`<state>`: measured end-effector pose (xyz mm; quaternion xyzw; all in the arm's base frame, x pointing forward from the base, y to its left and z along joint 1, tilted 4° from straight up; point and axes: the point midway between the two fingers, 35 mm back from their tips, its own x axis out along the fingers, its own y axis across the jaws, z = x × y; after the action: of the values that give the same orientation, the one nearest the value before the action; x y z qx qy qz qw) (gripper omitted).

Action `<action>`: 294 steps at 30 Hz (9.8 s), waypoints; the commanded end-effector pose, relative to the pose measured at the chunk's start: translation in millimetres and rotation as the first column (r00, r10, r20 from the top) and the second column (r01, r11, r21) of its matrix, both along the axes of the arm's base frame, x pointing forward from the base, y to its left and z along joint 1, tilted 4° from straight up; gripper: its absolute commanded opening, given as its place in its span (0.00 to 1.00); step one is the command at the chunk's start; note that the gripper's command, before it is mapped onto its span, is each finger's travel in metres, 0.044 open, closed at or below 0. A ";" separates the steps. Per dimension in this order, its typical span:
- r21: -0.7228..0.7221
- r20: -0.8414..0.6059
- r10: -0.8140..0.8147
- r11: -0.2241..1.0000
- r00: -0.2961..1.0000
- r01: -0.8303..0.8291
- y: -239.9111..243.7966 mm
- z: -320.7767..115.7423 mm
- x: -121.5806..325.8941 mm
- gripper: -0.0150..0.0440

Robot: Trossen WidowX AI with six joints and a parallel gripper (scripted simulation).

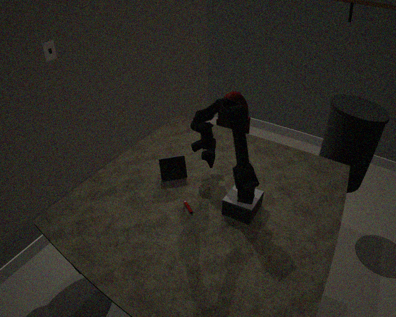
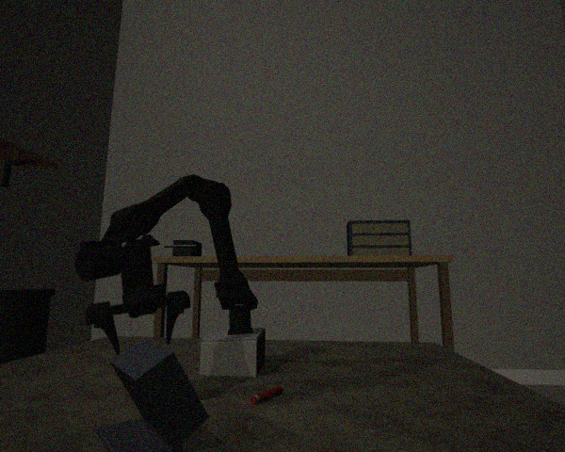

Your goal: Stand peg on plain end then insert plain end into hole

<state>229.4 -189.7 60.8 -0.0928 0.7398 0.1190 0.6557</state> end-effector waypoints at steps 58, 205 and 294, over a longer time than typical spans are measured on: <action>0.014 0.183 0.968 -0.176 -0.171 -0.984 193.6 -18.0 52.4 1.00; -0.123 -0.219 0.858 -0.497 -0.465 -0.859 242.9 -73.9 31.5 0.34; -0.277 -0.802 0.573 -0.608 -0.169 -0.744 283.6 -65.2 -11.9 0.34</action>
<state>218.2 91.4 -3.5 -0.9008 0.3663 0.2159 0.0882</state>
